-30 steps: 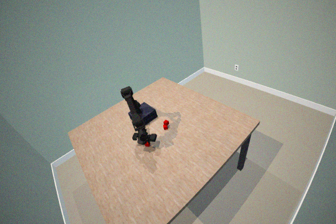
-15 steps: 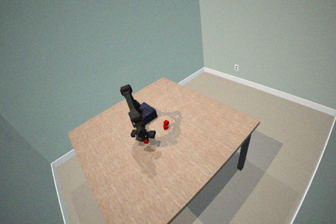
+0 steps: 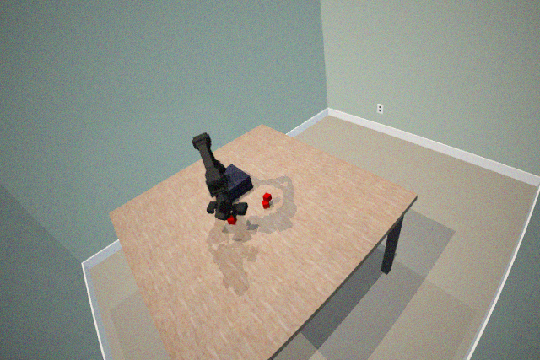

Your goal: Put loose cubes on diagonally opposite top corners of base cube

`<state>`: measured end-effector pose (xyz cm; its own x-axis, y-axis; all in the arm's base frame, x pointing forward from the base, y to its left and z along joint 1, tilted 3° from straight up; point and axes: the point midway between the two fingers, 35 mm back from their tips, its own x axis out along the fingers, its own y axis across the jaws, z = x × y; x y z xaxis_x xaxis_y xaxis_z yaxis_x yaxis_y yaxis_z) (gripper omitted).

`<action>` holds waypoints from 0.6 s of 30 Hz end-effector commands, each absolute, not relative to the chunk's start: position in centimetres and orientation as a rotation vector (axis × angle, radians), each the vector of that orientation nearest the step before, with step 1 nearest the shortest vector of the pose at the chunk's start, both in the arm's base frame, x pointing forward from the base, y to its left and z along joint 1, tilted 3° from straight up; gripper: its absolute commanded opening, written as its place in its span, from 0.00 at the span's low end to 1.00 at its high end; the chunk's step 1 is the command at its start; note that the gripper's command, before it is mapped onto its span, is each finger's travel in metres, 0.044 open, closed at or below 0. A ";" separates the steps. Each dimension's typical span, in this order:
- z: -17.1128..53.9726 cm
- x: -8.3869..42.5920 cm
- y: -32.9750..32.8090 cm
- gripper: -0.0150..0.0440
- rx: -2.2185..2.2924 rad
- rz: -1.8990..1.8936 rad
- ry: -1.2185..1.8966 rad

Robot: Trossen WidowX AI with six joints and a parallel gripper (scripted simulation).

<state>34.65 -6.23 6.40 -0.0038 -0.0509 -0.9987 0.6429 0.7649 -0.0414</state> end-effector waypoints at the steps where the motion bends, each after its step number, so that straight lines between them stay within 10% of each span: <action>1: 7.9 34.7 -6.2 0.43 0.510 -0.584 1.473; 18: 7.6 34.3 -2.1 0.43 0.582 -0.647 1.453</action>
<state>34.57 -3.20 7.63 0.0057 -0.0506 -0.9987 0.6920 0.7212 -0.0326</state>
